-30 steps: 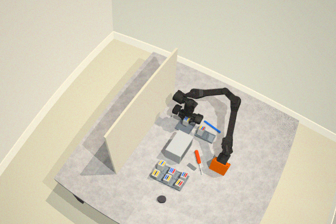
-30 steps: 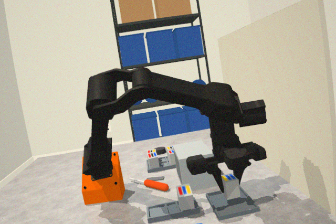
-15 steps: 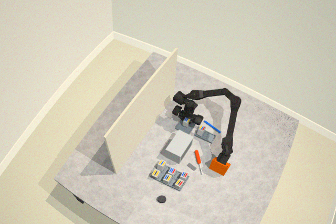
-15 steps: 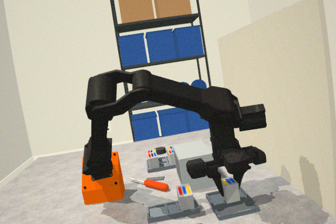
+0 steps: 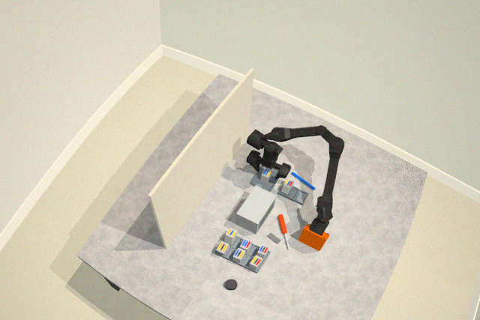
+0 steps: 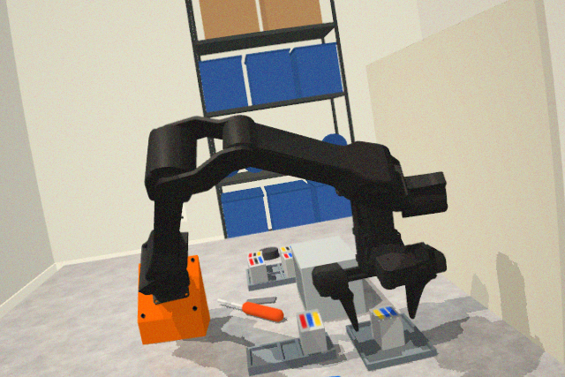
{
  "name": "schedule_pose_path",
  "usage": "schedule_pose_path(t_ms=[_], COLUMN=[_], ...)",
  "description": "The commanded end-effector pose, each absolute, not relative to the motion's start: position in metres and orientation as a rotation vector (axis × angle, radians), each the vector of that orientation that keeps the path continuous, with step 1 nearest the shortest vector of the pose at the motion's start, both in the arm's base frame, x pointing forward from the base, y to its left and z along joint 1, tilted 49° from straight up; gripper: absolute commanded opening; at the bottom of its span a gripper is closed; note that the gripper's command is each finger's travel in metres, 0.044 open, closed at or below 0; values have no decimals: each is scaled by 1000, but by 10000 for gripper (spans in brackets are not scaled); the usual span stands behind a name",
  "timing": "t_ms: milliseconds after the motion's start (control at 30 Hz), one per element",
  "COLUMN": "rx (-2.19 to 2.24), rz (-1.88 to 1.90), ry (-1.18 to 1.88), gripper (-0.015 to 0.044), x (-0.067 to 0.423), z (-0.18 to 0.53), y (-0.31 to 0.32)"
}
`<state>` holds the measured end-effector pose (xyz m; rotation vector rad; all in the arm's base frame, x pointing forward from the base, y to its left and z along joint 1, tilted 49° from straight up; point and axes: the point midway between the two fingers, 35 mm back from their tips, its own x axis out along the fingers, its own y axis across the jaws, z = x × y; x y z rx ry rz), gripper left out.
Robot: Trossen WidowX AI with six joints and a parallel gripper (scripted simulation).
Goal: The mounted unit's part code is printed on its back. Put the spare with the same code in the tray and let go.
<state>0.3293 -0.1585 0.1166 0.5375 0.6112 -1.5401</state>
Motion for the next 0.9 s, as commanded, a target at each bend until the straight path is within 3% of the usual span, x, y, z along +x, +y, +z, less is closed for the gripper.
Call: schedule_pose_path(t_ms=[0, 167, 867], rx=[545, 536, 537], rz=[-1529, -1531, -1507], ry=[610, 609, 599], gripper=[440, 440, 440], x=[337, 335, 338], z=[136, 181, 181], y=[-134, -84, -83])
